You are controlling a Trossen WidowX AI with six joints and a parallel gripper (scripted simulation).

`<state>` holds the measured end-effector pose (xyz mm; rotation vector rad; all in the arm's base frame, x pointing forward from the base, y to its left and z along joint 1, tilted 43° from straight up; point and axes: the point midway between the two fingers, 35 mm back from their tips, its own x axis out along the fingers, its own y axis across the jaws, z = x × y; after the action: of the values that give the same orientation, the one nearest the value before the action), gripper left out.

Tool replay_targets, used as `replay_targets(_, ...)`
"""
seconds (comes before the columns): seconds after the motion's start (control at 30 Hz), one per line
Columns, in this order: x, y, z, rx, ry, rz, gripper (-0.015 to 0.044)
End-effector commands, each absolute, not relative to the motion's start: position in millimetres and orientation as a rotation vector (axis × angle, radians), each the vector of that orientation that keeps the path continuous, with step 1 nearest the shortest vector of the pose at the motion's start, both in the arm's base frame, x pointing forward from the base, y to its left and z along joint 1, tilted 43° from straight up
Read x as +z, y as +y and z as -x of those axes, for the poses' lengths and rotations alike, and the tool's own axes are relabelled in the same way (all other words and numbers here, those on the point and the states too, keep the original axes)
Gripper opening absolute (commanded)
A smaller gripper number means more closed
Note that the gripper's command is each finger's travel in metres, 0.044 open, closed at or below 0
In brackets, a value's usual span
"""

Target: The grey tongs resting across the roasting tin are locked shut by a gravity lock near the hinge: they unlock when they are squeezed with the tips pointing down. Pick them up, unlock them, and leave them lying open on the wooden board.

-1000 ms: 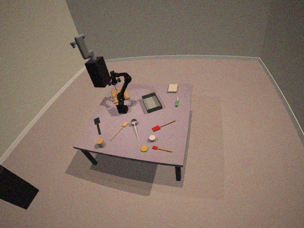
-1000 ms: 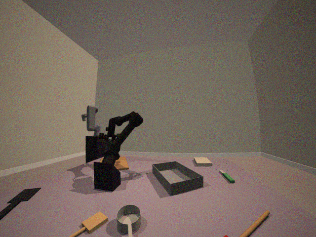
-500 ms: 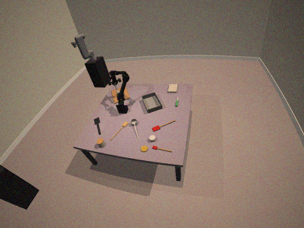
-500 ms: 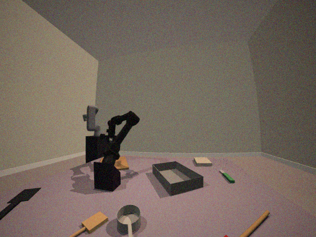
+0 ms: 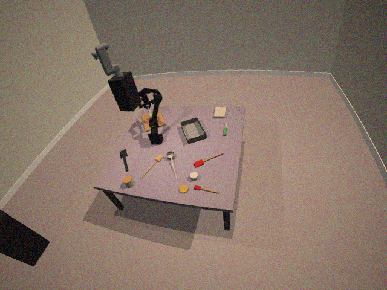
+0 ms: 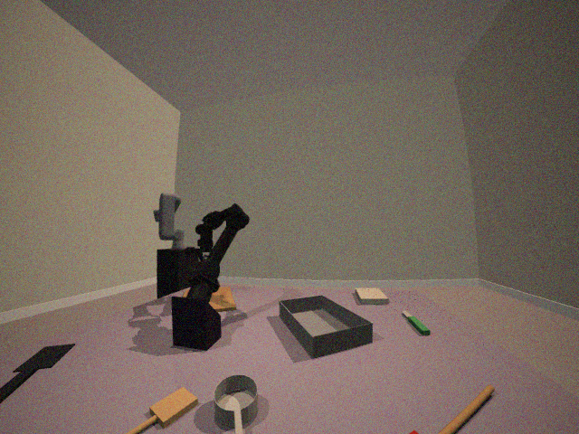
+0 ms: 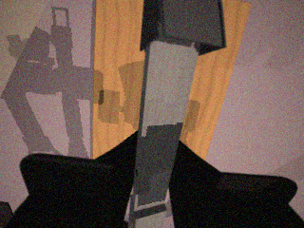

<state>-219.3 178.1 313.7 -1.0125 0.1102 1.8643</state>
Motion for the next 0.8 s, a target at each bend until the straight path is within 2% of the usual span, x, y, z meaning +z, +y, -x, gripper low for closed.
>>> replay_targets(0.0,315.4,178.1,214.1,1.816,0.158,1.052,-0.0150)
replay_targets(0.77,303.9,189.1,218.4,1.805,0.167,1.061,-0.0150)
